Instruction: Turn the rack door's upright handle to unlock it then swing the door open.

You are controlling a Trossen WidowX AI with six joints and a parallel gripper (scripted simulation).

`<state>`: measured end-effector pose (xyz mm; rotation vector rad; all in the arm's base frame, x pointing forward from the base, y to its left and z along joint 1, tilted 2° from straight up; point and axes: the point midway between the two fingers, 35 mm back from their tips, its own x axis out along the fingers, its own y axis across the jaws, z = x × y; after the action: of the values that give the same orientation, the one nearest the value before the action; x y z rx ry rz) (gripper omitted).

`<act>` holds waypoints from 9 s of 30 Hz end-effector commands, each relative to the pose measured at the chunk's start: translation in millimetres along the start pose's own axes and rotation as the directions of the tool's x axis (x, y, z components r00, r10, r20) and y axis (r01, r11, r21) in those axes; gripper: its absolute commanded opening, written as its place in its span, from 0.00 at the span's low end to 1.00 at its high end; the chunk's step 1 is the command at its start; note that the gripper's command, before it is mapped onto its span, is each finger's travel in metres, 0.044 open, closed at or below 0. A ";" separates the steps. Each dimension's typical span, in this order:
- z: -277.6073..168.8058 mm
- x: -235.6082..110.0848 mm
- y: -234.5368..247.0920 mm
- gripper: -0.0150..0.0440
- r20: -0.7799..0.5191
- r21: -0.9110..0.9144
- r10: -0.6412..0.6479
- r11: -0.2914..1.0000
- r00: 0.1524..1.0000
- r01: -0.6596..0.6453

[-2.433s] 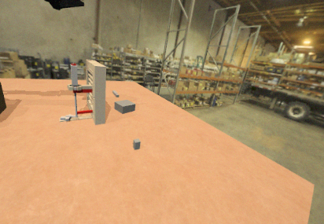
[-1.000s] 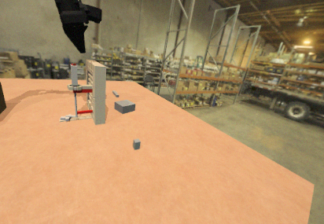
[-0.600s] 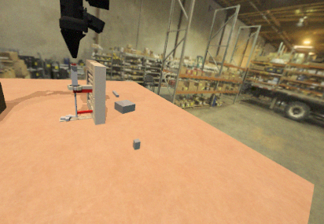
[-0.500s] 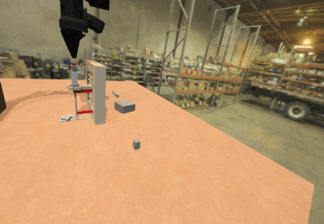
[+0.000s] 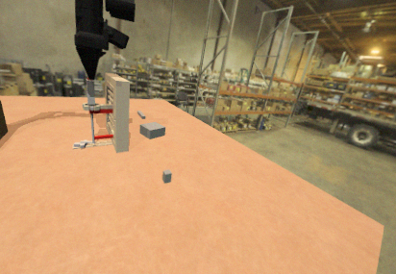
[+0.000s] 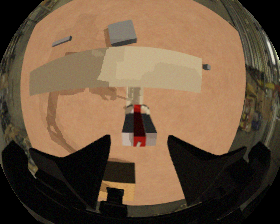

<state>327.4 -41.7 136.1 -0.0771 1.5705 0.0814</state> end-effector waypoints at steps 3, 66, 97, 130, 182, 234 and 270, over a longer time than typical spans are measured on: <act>-0.2 11.2 -0.6 0.75 -0.005 -0.005 -0.002 1.000 1.000 0.002; -2.7 49.4 -0.2 0.29 -0.005 0.612 -0.002 0.791 1.000 0.005; -2.8 49.4 -0.2 0.29 -0.005 0.942 -0.002 -0.337 1.000 0.004; -2.8 49.4 -0.2 0.75 -0.005 0.931 -0.002 0.365 1.000 0.005; -2.7 49.5 -0.1 0.75 -0.005 -0.982 -0.002 0.190 1.000 -0.004; -12.7 49.4 4.3 0.29 -0.006 -0.996 -0.002 0.085 1.000 -0.006; -65.0 49.7 44.8 0.29 -0.010 -0.749 0.002 0.663 1.000 -0.008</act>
<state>260.8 -7.2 86.3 -0.7826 1.4408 0.8041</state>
